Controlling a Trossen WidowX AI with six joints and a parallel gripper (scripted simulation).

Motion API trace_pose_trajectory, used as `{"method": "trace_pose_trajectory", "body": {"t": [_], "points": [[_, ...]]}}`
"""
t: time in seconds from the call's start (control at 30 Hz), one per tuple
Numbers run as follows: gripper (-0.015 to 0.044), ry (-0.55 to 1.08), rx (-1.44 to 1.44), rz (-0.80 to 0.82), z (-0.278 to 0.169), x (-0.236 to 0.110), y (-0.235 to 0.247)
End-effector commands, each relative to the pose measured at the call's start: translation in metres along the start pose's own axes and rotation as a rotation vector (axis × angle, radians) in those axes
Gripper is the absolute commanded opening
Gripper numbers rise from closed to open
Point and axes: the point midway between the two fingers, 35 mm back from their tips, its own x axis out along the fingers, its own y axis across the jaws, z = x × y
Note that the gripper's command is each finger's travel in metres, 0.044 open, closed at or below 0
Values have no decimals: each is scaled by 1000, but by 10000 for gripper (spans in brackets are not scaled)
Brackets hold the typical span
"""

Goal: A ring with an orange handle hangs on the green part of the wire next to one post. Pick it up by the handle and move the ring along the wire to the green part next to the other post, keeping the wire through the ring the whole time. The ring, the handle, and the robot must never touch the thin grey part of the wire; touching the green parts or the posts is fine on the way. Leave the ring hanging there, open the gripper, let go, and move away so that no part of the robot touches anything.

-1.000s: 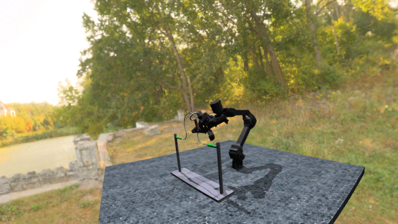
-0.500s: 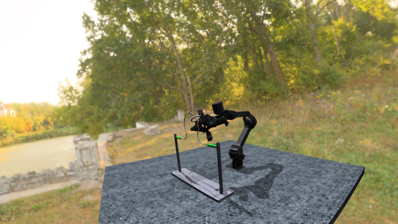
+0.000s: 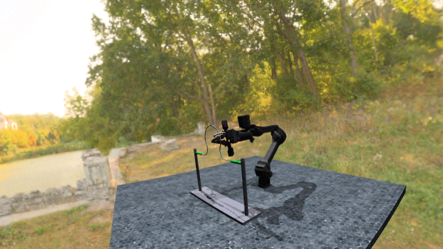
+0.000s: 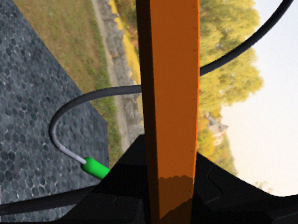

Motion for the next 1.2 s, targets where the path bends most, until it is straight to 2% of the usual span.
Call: {"method": "trace_pose_trajectory", "body": {"t": [0.0, 1.17], "points": [[-150, -2, -45, -30, -1, 0, -3], [-150, -53, -472, -301, 5, -1, -24]]}}
